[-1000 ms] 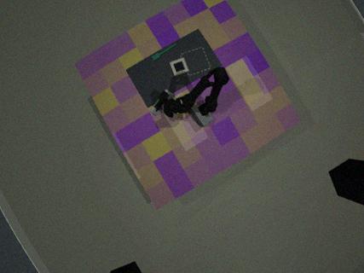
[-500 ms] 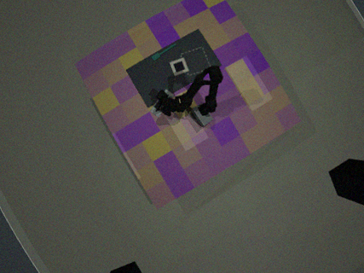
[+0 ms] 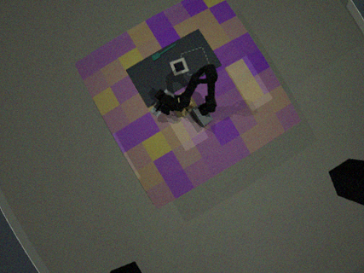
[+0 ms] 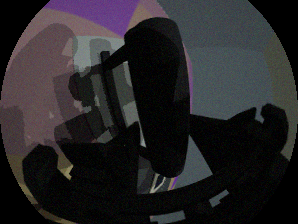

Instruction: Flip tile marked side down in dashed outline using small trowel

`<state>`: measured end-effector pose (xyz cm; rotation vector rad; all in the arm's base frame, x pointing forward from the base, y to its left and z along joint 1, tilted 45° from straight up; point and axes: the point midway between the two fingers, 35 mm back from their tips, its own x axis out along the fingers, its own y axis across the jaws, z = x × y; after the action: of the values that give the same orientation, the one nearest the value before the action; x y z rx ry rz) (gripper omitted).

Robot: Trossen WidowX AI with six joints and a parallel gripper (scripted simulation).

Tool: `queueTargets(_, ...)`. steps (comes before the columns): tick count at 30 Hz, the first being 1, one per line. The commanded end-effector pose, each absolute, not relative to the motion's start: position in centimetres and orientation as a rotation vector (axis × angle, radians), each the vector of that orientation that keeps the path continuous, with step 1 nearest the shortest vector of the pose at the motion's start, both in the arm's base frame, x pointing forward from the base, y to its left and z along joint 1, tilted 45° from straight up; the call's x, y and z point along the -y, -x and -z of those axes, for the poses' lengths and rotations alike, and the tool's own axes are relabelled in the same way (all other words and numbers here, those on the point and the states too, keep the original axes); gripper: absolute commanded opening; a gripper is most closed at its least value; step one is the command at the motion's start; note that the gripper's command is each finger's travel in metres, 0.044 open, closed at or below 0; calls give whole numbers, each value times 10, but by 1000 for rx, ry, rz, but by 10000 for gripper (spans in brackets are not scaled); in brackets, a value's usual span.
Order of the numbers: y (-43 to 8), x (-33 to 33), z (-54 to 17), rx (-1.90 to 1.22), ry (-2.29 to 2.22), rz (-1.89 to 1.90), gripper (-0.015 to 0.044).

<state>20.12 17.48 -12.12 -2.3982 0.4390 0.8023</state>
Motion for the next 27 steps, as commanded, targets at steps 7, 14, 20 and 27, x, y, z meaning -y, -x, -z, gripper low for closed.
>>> queueTargets(7,-201,-174,123,-438,2402,-809,155)
queueTargets(14,-201,-174,123,-438,2402,-809,108)
queueTargets(20,-201,-174,123,-438,2402,-809,68)
queueTargets(27,-201,-178,120,-439,2402,-810,0)
